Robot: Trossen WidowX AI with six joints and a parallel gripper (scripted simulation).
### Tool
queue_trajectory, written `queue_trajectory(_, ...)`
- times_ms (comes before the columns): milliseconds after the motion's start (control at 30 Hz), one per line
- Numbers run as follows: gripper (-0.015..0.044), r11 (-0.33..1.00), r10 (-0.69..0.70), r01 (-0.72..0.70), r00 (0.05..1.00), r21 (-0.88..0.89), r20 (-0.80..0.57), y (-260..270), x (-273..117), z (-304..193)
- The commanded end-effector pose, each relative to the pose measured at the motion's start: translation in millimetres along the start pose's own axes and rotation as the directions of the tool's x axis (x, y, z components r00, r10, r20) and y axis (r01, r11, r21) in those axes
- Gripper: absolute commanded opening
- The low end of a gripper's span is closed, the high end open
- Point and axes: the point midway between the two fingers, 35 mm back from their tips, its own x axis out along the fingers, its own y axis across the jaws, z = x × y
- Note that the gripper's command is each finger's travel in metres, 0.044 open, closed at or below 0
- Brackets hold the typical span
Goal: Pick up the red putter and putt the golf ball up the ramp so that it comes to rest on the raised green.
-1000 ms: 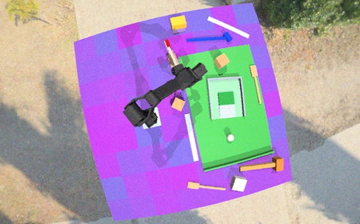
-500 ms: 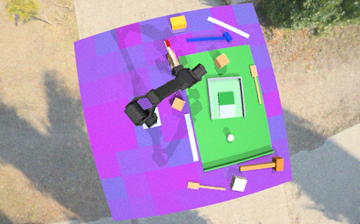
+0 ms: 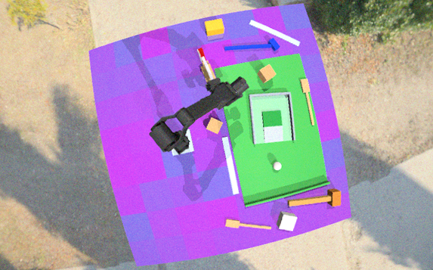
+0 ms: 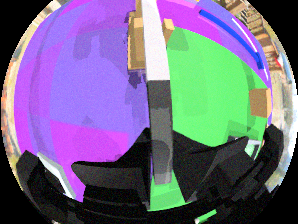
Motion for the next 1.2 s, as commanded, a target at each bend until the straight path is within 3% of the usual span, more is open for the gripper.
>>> queue_trajectory(0,0.0,1.0,-0.006,0.006,1.0,-0.002,0.002,-2.5,-8.0,2.9)
queue_trajectory(667,0.0,1.0,-0.003,0.003,1.0,-0.001,0.001,-0.9,-96.4,25.4)
queue_trajectory(1167,0.0,0.956,-0.045,0.061,0.997,0.289,-0.06,-27.3,-108.8,-38.9)
